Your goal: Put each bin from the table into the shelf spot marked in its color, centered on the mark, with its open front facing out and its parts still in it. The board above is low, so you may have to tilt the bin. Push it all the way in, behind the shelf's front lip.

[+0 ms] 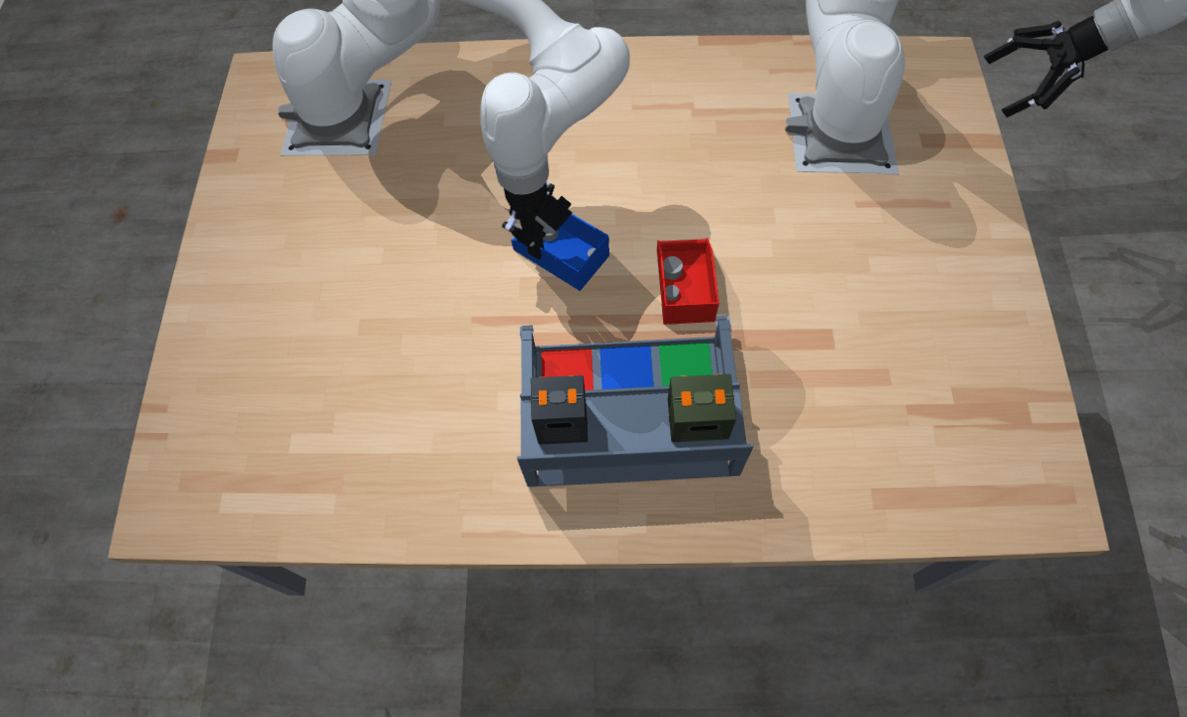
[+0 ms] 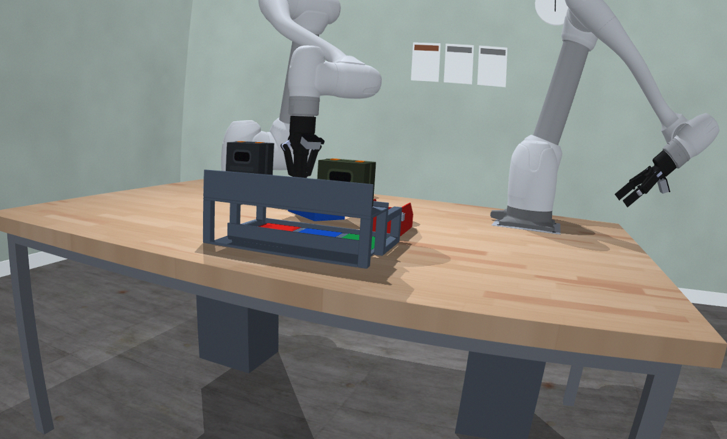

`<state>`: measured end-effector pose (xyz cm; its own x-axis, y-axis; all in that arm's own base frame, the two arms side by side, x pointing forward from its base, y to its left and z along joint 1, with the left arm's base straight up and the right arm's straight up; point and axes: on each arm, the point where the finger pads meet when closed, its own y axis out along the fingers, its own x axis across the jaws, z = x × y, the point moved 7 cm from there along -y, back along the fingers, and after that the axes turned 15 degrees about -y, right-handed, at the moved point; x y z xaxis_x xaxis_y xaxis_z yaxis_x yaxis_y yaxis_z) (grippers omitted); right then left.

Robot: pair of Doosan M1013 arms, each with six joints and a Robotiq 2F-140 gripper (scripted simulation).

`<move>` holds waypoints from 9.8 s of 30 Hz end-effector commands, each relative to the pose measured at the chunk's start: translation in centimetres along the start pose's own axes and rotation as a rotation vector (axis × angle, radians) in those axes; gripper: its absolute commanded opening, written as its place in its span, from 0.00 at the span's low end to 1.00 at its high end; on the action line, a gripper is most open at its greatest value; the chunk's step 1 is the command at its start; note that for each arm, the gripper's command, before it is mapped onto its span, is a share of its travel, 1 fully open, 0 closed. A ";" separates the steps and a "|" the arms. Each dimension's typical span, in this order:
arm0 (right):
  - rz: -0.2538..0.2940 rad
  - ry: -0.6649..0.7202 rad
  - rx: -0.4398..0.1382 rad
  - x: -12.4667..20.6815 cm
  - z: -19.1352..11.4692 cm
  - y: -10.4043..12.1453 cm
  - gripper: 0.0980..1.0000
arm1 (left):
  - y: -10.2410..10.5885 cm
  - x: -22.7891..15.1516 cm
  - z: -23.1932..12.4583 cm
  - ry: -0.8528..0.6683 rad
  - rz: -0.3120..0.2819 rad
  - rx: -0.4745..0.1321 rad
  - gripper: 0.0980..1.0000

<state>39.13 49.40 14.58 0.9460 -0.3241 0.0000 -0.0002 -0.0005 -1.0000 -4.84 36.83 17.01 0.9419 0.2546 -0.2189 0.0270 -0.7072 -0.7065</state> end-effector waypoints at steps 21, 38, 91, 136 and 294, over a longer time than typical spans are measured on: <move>0.000 0.000 0.002 0.0 0.0 -0.8 0.00 | 0.0 0.0 0.0 0.000 0.000 0.001 1.00; 0.000 0.000 0.002 0.0 0.0 -2.0 0.00 | 0.0 0.0 0.0 0.000 0.000 0.001 1.00; 0.000 0.000 0.002 0.0 0.0 -7.3 0.00 | 0.0 0.0 0.0 0.000 0.000 0.001 1.00; 0.000 0.000 0.002 0.0 0.0 -8.7 0.00 | 0.0 0.0 0.0 0.000 0.000 0.001 1.00; 0.000 0.723 0.002 -1.2 9.8 -8.7 0.00 | 0.0 0.0 0.0 0.000 0.000 0.001 1.00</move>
<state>41.11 58.87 23.19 0.5087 -0.8609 0.0000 -0.0001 -0.0001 -1.0000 -4.84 36.83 17.01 0.9419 0.2546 -0.2189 0.0270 -0.7072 -0.7065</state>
